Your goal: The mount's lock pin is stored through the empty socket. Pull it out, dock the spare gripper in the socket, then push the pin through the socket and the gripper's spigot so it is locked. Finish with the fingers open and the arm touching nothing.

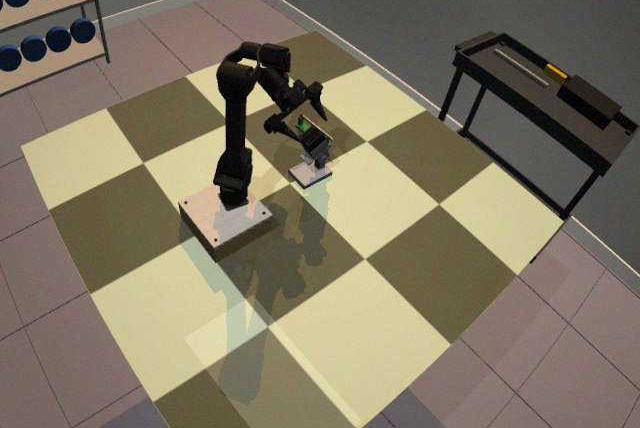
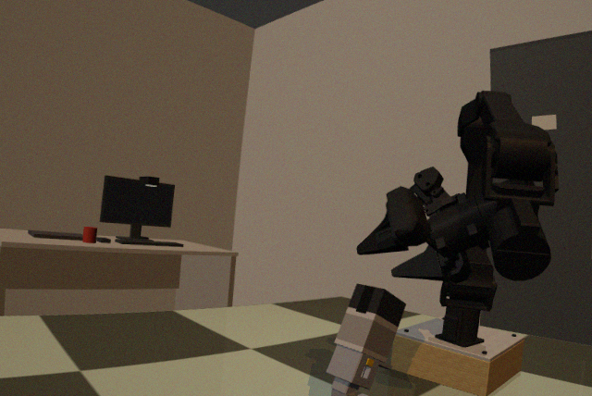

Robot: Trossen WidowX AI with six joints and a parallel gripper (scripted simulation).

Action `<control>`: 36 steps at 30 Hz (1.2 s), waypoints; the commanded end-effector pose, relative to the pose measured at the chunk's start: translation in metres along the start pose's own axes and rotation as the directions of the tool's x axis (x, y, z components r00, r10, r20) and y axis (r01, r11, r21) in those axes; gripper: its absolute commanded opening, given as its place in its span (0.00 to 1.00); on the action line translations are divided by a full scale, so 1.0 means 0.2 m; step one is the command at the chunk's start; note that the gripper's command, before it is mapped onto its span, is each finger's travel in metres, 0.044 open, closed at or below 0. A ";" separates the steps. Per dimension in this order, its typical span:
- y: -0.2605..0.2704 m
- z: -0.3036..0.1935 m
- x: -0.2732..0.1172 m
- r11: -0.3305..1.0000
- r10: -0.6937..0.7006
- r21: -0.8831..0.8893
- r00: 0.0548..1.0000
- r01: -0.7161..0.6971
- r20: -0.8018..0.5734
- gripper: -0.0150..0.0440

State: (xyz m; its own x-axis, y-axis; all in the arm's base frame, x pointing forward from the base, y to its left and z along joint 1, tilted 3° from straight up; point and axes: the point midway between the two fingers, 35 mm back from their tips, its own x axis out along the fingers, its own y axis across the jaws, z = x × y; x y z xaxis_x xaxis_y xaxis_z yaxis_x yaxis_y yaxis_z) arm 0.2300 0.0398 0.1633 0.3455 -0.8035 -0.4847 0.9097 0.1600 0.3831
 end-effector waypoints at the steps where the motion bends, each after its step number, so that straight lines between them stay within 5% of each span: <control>1: 0.02 0.04 -0.01 1.000 0.014 0.002 1.000 -0.014 -0.015 1.00; 24: 0.05 0.14 -0.05 0.999 0.043 0.001 0.997 -0.043 -0.060 1.00; 34: 0.01 -0.11 -0.59 0.973 0.227 0.047 0.899 -0.226 -0.375 0.56; 36: -0.02 -0.14 -0.67 0.968 0.244 0.051 0.873 -0.246 -0.423 0.56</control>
State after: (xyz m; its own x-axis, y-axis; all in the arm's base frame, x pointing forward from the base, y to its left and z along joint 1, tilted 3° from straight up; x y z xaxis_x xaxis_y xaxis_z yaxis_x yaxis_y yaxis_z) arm 0.2030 0.1356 0.2026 0.5924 -0.5030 -0.6293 0.8032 0.3081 0.5099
